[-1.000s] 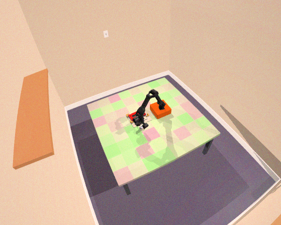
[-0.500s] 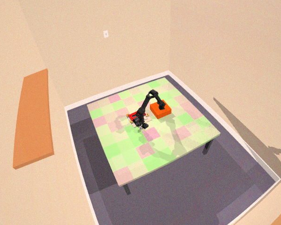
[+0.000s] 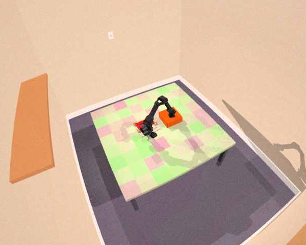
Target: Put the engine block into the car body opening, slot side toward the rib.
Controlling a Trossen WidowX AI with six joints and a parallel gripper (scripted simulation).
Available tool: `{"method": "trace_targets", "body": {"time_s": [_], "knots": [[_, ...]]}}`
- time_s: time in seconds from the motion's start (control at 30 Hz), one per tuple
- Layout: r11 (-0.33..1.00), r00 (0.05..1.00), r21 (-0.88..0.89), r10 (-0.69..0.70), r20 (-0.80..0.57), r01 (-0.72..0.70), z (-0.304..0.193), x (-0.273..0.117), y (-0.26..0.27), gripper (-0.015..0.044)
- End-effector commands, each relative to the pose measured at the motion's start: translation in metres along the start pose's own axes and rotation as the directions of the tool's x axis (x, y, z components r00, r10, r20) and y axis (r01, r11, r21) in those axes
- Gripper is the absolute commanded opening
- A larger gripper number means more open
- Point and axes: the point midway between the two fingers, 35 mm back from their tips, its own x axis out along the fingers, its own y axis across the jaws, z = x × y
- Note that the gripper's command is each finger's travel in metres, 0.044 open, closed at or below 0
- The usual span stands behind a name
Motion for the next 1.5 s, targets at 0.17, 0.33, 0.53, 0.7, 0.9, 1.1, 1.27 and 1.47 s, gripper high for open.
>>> {"method": "trace_targets", "body": {"time_s": [0.17, 0.33, 0.53, 0.7, 0.9, 1.1, 1.27, 1.47], "knots": [[1.000, 1.000, 0.006, -0.002, 0.011, 0.002, 0.009, -0.028, -0.001, 0.0000], [1.000, 1.000, 0.000, 0.000, 0.010, 0.000, 0.011, -0.043, -0.001, 0.0000], [1.000, 1.000, -0.007, 0.002, 0.009, -0.002, 0.012, -0.062, -0.001, 0.0000], [1.000, 1.000, -0.012, 0.004, 0.008, -0.004, 0.012, -0.078, -0.001, 0.0000], [1.000, 1.000, -0.019, 0.007, 0.006, -0.006, 0.012, -0.097, -0.002, 0.0000], [1.000, 1.000, -0.026, 0.009, 0.005, -0.009, 0.010, -0.117, -0.002, 0.0000], [1.000, 1.000, -0.022, 0.009, 0.005, -0.009, 0.009, -0.121, -0.003, 0.0000], [0.987, 1.000, 0.163, 0.008, 0.005, -0.009, 0.010, -0.117, -0.014, 0.0000]]}}
